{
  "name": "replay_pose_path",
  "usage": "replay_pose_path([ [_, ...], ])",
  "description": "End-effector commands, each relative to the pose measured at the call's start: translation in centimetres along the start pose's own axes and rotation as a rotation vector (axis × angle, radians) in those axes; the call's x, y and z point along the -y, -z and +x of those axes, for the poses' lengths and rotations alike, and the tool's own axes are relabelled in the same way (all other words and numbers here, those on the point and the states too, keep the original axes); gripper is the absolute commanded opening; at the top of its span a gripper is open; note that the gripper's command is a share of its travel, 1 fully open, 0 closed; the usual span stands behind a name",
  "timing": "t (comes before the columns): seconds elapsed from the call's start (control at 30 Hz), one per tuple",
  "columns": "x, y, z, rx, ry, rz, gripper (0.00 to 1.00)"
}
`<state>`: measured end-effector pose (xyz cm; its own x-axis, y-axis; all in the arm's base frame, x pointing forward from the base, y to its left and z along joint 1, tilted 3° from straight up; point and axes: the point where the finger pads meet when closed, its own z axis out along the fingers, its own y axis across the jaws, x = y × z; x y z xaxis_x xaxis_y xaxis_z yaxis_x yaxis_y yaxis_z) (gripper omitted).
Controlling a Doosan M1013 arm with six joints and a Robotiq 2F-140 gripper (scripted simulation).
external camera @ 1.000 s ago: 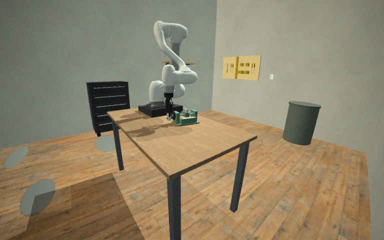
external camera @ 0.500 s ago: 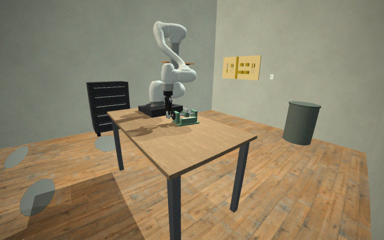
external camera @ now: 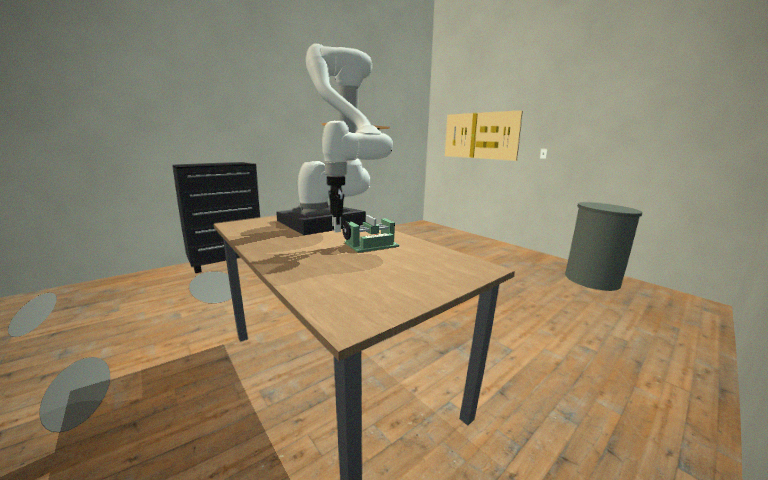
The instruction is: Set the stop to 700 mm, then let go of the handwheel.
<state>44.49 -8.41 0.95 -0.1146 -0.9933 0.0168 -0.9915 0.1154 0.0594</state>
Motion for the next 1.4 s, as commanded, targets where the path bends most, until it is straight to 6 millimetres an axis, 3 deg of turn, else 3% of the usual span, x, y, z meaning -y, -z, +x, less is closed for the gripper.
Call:
replay_pose_path([
  [0.0, 0.3, 0.6, 0.0, 0.0, 0.0, 0.001, 0.04],
  [0.47, 2.6, 1.7, 0.0, 0.0, 0.0, 0.001, 0.04],
  [1.37, 5.0, 0.2, 0.0, 0.0, 0.0, 0.001, 0.04],
])
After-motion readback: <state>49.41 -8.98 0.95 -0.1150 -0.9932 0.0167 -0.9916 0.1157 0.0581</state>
